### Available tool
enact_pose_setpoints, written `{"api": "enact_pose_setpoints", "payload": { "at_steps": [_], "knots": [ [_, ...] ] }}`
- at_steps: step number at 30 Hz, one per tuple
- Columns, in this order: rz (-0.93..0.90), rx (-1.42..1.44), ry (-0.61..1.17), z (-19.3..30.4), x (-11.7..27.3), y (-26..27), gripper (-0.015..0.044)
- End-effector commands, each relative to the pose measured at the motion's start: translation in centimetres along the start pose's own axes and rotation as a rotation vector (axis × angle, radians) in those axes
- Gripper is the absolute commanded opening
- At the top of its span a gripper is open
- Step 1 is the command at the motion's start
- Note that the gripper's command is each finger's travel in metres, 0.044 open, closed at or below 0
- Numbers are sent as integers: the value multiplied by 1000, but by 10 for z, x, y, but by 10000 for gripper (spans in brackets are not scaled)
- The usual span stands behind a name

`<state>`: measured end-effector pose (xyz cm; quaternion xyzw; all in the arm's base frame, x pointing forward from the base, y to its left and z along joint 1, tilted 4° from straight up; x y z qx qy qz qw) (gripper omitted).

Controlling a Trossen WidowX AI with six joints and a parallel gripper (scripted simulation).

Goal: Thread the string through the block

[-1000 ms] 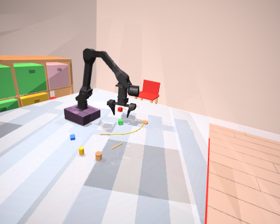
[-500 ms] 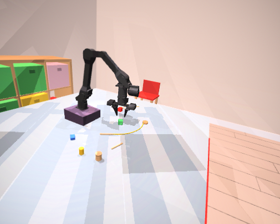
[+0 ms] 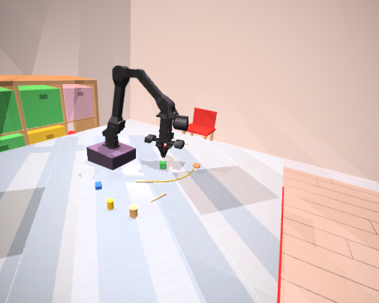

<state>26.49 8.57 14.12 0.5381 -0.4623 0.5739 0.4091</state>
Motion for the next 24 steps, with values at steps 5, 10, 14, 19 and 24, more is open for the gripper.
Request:
{"api": "enact_pose_setpoints", "payload": {
  "at_steps": [5, 10, 14, 19, 24],
  "knots": [
    [0, 0, 0, 0, 0, 0, 0],
    [0, 0, 0, 0, 0, 0, 0],
    [0, 0, 0, 0, 0, 0, 0],
    [0, 0, 0, 0, 0, 0, 131],
    [0, 0, 0, 0, 0, 0, 243]
  ]
}}
Point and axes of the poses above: the point midway between the two fingers, 35 mm back from their tips, its own x axis back along the fingers, its own y axis across the jaws, z = x × y, the point moved 9 cm from there along x, back along the fingers, and after that the axes turned 4 degrees about -x, right-handed, at the moved point
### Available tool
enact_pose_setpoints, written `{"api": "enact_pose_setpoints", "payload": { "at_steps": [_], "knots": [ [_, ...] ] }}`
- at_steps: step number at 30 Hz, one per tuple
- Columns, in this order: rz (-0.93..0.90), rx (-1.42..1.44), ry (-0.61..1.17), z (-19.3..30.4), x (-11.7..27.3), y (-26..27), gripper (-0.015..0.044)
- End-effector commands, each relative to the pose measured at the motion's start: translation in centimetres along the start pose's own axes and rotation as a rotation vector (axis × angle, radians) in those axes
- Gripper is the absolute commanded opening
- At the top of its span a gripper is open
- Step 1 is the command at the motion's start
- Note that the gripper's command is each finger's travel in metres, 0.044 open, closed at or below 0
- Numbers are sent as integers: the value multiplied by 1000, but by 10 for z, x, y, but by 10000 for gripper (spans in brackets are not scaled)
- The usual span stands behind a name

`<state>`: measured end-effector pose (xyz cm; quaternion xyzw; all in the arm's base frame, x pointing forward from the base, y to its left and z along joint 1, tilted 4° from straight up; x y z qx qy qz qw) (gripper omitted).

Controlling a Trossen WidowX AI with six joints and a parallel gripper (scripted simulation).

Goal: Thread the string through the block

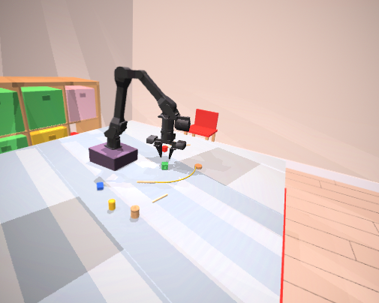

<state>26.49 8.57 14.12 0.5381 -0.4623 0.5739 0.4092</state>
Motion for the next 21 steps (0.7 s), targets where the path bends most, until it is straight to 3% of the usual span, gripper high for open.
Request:
{"api": "enact_pose_setpoints", "payload": {
  "at_steps": [1, 10, 21],
  "knots": [
    [0, 0, 0, 0, 0, 0, 243],
    [0, 0, 0, 0, 0, 0, 7],
    [0, 0, 0, 0, 0, 0, 0]
  ]
}}
Point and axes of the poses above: the point midway between the two fingers, 35 mm back from their tips, its own x axis back along the fingers, its own y axis across the jaws, z = x × y, the point moved 9 cm from there along x, back along the fingers, and after that the axes turned 4 degrees about -x, right-handed, at the moved point
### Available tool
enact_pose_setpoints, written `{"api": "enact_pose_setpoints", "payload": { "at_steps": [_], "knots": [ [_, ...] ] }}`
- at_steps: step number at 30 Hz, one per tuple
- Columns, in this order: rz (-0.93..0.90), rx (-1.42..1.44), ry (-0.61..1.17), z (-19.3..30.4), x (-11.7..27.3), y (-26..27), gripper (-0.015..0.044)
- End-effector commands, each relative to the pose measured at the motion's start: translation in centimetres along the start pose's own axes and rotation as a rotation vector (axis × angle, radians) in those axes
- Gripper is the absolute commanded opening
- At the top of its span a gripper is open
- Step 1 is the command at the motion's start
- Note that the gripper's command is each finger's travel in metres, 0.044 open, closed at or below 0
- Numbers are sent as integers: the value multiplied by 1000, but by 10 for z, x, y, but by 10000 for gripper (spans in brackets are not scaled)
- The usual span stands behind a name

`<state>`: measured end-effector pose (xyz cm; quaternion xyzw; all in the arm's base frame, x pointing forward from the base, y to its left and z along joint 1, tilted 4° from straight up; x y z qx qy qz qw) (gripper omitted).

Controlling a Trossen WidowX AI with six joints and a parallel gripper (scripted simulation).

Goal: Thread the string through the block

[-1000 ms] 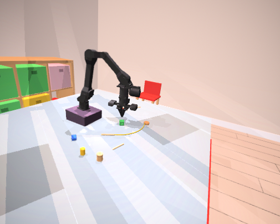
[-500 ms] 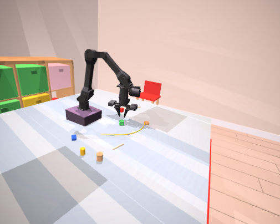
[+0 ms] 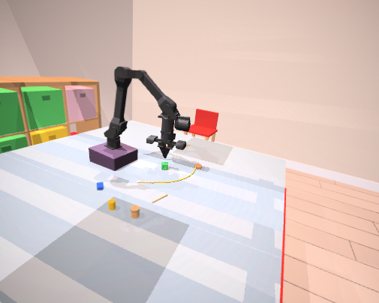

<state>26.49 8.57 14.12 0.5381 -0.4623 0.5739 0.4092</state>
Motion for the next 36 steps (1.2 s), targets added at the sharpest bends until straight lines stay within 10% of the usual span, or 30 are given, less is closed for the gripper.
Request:
{"api": "enact_pose_setpoints", "payload": {
  "at_steps": [1, 19, 36],
  "knots": [
    [0, 0, 0, 0, 0, 0, 0],
    [-4, -1733, 5, 60, 0, -11, 440],
    [8, -3402, -5, 118, 1, -10, 440]
  ]
}}
Point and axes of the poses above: the point midway between the two fingers, 35 mm back from their tips, its own x axis back along the fingers, its own y axis across the jaws, z = x × y, the point moved 9 cm from there along x, back along the fingers, and after that the axes turned 4 degrees about -x, right-handed, at the moved point
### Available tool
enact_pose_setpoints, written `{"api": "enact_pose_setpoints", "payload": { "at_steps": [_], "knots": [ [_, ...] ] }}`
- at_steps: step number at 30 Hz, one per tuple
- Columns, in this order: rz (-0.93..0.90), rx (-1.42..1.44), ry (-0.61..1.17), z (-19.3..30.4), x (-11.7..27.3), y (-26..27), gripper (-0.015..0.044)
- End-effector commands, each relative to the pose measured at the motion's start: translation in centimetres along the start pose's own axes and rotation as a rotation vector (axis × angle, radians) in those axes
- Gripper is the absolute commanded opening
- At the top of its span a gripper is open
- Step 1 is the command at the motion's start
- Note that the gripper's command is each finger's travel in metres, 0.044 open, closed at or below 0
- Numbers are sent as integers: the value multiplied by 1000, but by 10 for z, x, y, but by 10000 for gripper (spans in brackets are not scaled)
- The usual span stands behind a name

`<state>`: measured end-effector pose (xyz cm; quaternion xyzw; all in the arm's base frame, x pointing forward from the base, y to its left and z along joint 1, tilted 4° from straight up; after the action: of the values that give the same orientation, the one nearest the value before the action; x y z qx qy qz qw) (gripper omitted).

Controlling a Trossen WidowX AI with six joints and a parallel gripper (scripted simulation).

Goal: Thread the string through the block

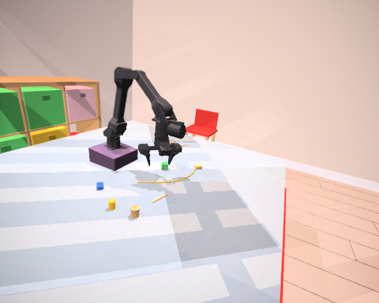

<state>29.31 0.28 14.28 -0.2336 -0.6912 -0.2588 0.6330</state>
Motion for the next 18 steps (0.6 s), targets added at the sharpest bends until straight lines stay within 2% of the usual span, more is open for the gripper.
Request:
{"api": "enact_pose_setpoints", "payload": {
  "at_steps": [1, 12, 18],
  "knots": [
    [-7, -957, 18, -29, -1, -18, 440],
    [-4, -1795, 19, -49, 0, -38, 440],
    [-4, -1817, 19, -49, 0, -38, 440]
  ]
}}
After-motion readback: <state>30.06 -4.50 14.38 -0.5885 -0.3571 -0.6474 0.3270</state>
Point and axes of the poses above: the point midway between the two fingers, 35 mm back from their tips, its own x axis back along the fingers, its own y axis across the jaws, z = x × y, the point moved 9 cm from there along x, back along the fingers, and after that the axes turned 4 degrees about -x, right-handed, at the moved point
